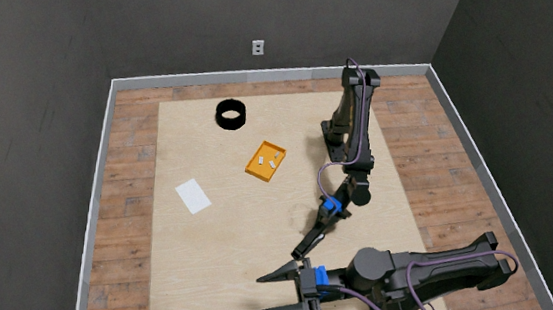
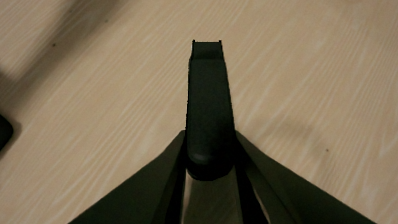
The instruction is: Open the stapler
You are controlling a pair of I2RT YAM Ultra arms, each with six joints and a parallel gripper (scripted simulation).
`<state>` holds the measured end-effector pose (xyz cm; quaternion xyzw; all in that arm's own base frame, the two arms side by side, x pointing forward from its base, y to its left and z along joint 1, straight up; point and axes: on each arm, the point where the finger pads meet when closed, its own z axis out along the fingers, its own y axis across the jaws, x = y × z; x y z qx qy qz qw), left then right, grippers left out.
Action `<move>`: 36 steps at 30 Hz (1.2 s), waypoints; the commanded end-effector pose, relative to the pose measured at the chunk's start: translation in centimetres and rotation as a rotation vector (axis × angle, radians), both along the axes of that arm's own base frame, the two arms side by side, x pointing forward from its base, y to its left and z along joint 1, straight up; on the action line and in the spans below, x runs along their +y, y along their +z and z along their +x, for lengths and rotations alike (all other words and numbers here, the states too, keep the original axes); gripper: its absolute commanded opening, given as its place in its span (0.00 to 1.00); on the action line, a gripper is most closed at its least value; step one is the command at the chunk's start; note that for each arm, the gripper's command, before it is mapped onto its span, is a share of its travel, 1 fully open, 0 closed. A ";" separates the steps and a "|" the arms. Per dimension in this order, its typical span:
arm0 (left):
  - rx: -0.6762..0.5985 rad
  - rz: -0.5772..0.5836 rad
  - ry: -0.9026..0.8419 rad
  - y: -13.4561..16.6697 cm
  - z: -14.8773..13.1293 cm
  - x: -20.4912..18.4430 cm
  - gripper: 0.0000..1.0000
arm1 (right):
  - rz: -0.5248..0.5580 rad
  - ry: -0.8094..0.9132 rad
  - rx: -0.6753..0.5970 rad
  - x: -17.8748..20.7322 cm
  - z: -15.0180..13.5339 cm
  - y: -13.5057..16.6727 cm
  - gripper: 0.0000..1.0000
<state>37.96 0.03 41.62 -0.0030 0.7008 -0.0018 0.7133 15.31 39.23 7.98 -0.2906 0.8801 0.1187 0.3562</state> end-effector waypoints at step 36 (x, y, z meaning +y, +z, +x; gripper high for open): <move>0.013 0.007 0.005 -0.7 0.4 0.3 0.57 | -0.270 -0.002 0.382 2.0 2.8 4.5 0.21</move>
